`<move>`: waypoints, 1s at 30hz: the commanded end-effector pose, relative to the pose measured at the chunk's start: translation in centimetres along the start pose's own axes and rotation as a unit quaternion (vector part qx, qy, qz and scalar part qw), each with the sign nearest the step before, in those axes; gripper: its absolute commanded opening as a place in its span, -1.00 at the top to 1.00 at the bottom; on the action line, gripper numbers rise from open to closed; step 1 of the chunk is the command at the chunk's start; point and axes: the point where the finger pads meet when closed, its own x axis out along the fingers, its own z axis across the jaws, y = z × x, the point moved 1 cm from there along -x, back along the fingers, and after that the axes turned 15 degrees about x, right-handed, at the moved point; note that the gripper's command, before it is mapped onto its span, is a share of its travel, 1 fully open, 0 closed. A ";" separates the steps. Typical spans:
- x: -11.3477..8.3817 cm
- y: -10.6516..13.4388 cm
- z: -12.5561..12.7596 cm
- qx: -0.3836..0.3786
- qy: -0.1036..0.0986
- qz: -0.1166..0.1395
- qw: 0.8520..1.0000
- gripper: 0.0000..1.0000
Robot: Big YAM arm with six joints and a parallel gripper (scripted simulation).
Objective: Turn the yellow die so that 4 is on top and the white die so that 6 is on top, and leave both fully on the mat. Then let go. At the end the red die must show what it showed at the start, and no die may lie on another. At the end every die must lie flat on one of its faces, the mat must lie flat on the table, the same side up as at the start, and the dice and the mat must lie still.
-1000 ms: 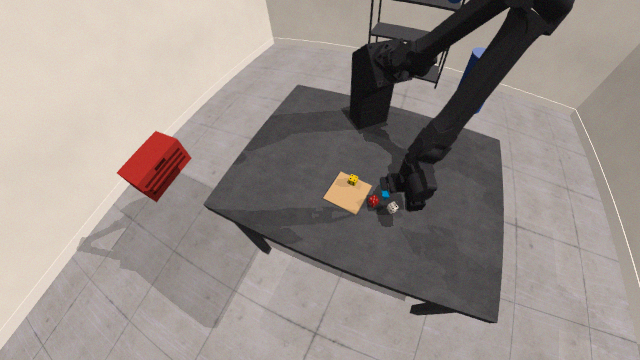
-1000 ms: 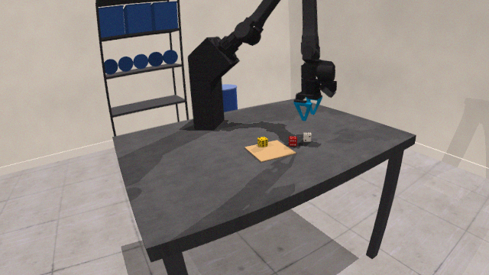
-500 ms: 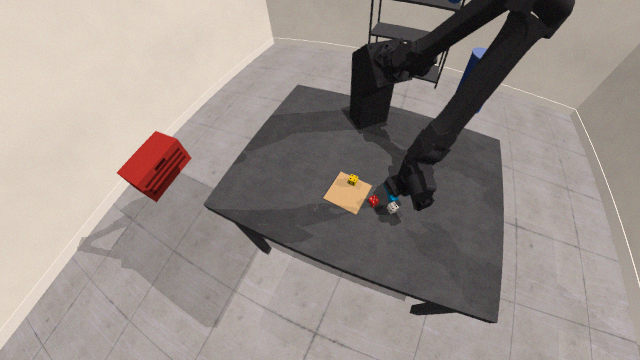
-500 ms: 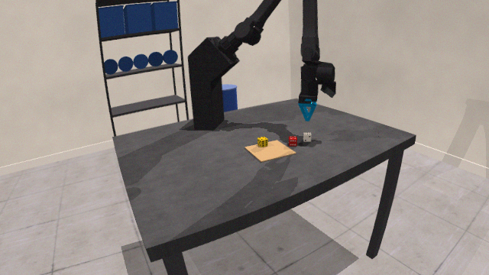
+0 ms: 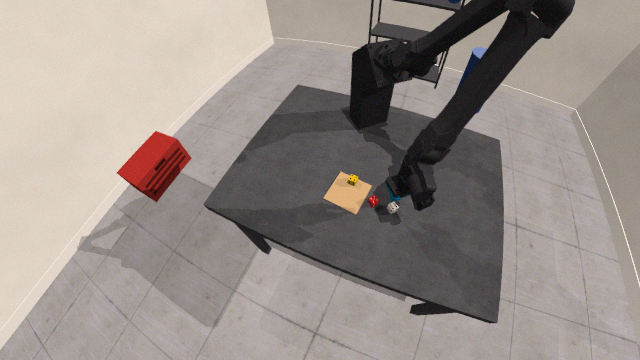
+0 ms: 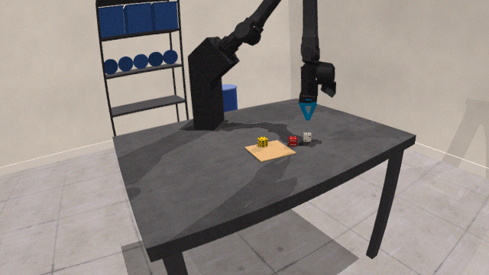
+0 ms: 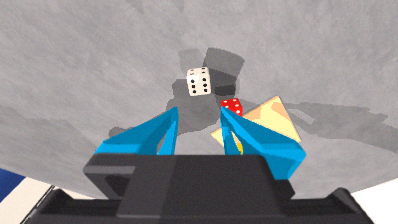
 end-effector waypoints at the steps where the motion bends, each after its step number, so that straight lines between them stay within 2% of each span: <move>1: 0.3 -0.6 0.3 -0.010 -0.004 -0.006 1.000 0.12; 30: 0.8 -0.7 0.4 -0.019 -0.004 -0.007 1.000 0.12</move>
